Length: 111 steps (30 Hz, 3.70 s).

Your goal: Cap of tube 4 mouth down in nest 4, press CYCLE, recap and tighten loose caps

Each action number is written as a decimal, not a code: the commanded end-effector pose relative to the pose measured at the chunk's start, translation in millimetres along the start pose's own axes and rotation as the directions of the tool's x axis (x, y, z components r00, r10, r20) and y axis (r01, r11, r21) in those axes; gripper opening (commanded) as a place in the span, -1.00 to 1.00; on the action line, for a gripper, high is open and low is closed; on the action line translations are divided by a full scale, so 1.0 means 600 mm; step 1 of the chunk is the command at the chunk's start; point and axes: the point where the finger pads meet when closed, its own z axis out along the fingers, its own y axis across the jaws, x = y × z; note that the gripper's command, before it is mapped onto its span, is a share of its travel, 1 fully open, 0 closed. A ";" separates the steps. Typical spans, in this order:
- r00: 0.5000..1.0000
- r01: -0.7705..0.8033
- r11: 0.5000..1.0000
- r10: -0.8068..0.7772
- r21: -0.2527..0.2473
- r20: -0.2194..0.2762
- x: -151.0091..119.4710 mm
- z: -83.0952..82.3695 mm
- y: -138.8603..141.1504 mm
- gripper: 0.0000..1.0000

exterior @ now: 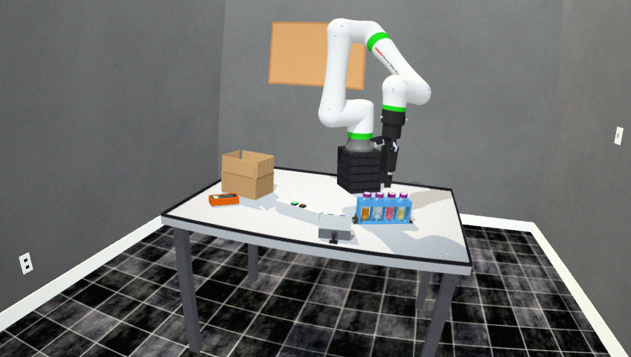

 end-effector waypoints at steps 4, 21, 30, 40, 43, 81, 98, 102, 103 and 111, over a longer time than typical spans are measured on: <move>0.984 0.175 0.985 -0.175 -0.002 0.035 0.029 0.000 0.000 -0.18; 0.984 0.175 0.985 -0.175 -0.002 0.035 0.027 0.060 0.001 -0.18; 0.984 0.175 0.985 -0.175 -0.002 0.035 0.027 0.064 0.001 -0.18; 0.984 0.175 0.985 -0.175 -0.002 0.035 0.027 0.070 0.001 -0.18; 0.984 0.175 0.985 -0.175 -0.002 0.035 0.027 0.073 0.001 -0.18; 0.992 -0.123 0.992 0.124 -0.012 0.033 0.027 0.077 0.001 -0.41; 0.951 -0.307 0.951 0.308 -0.018 0.030 0.027 0.076 0.001 -0.18; 0.951 -0.307 0.951 0.308 -0.018 0.030 0.027 0.076 0.001 -0.18; 0.951 -0.307 0.951 0.308 -0.018 0.030 0.027 0.076 0.001 -0.18; 0.951 -0.307 0.951 0.308 -0.018 0.030 0.027 0.061 0.001 -0.18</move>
